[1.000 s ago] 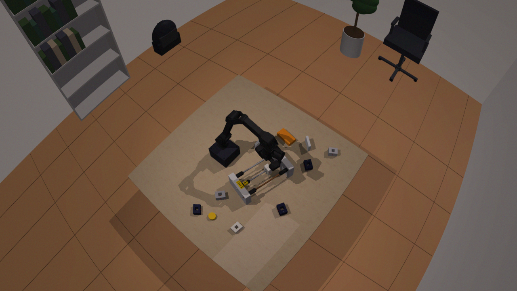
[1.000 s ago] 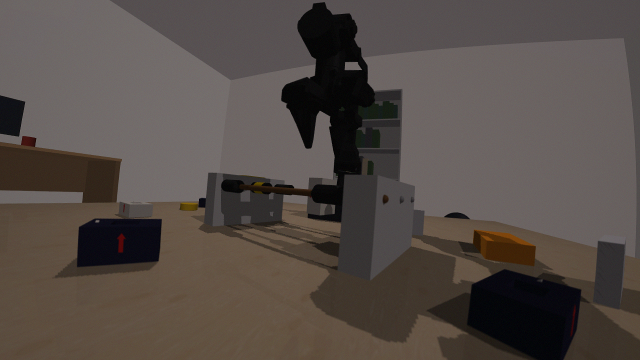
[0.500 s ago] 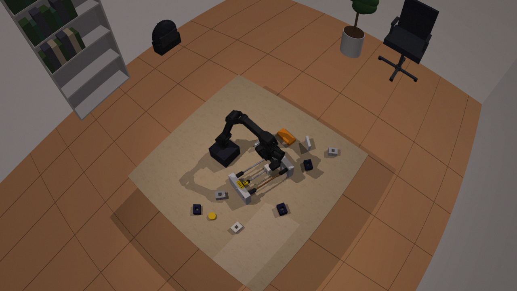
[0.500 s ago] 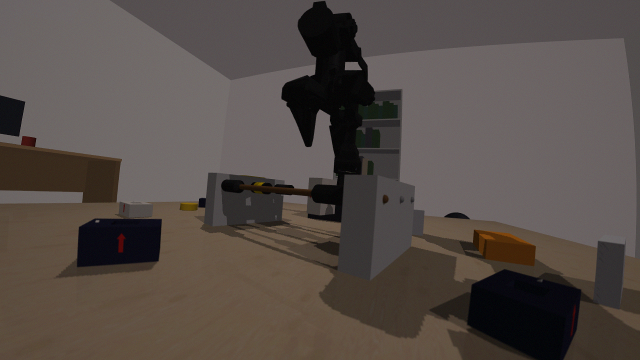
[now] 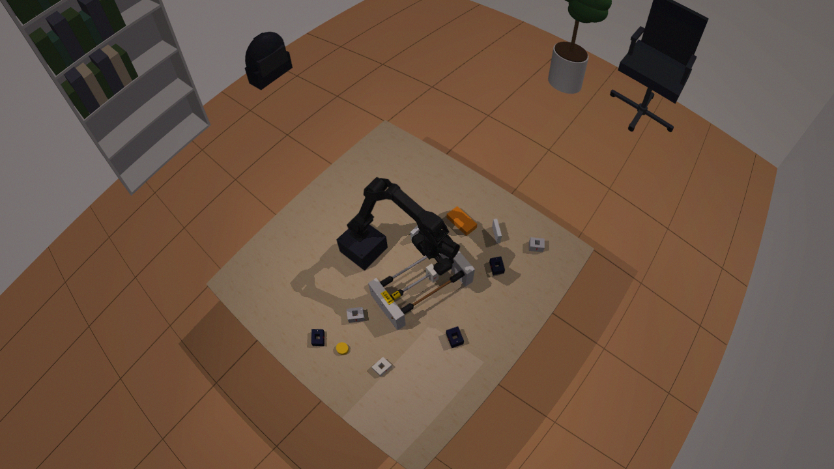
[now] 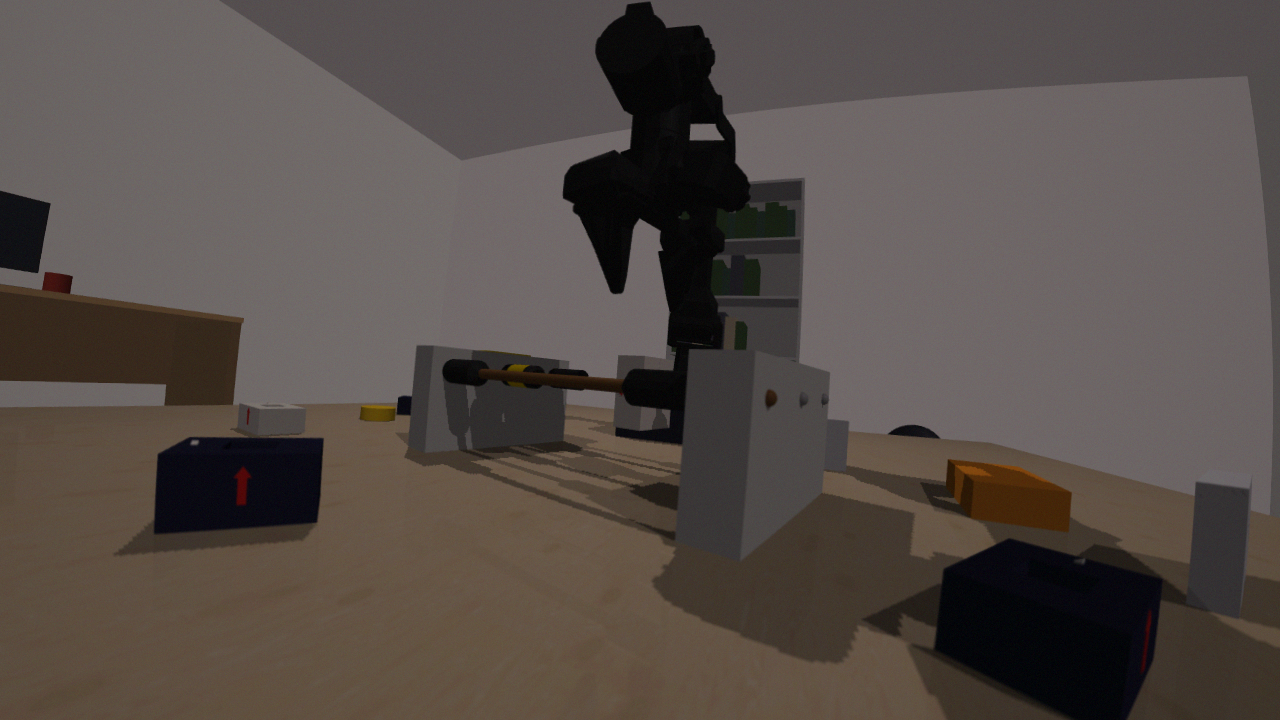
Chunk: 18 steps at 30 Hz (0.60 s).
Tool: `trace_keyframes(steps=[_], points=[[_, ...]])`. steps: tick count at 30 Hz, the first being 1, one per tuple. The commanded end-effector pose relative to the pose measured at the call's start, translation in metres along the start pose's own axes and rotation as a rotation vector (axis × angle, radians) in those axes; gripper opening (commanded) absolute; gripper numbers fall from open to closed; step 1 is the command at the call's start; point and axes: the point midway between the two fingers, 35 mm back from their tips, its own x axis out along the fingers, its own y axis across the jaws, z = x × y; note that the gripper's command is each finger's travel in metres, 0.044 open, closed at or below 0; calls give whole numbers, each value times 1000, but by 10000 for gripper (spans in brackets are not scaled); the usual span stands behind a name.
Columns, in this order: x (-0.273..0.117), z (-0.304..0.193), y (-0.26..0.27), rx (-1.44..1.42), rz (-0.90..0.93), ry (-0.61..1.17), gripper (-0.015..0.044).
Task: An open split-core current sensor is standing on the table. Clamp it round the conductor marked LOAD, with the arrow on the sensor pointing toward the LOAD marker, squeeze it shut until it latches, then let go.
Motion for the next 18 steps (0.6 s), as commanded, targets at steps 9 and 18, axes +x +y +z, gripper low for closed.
trace_keyframes(steps=[9,18], points=[[2,-35,12,116,25,-171,440],[-2,-101,56,393,-78,-637,440]])
